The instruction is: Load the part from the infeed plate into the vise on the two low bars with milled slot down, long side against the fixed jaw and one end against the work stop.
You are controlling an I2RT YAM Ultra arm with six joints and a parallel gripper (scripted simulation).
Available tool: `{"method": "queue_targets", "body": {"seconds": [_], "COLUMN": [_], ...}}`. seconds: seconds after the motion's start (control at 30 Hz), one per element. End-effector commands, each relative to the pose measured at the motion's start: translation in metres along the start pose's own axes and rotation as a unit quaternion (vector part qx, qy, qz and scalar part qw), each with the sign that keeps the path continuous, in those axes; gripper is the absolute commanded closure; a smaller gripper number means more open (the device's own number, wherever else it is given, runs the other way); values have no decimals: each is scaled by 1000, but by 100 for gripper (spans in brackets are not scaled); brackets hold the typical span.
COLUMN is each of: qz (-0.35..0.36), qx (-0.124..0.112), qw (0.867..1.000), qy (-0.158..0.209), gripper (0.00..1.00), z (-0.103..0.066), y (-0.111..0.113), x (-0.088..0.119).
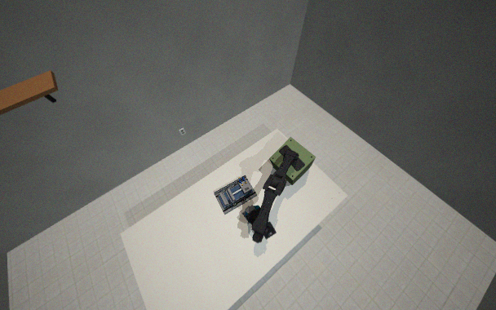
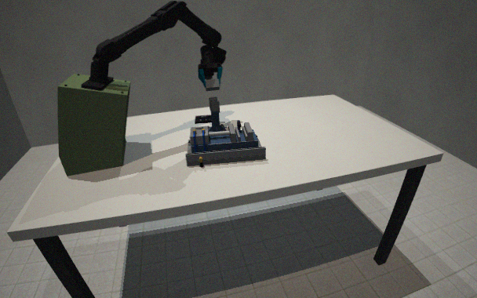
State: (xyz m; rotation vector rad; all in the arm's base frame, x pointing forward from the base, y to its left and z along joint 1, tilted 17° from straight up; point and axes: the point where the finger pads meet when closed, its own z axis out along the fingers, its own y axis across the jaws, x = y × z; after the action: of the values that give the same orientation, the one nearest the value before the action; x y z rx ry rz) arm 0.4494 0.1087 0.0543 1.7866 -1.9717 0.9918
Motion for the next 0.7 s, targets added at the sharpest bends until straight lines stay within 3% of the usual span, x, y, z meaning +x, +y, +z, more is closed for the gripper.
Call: {"method": "queue_targets", "body": {"seconds": [0.0,0.67], "qz": [2,3], "qx": [14,15], "qw": [1000,1000], "qy": [11,12], "gripper": [100,100], "z": [-17,-17], "y": [-7,-7], "x": [11,12]}}
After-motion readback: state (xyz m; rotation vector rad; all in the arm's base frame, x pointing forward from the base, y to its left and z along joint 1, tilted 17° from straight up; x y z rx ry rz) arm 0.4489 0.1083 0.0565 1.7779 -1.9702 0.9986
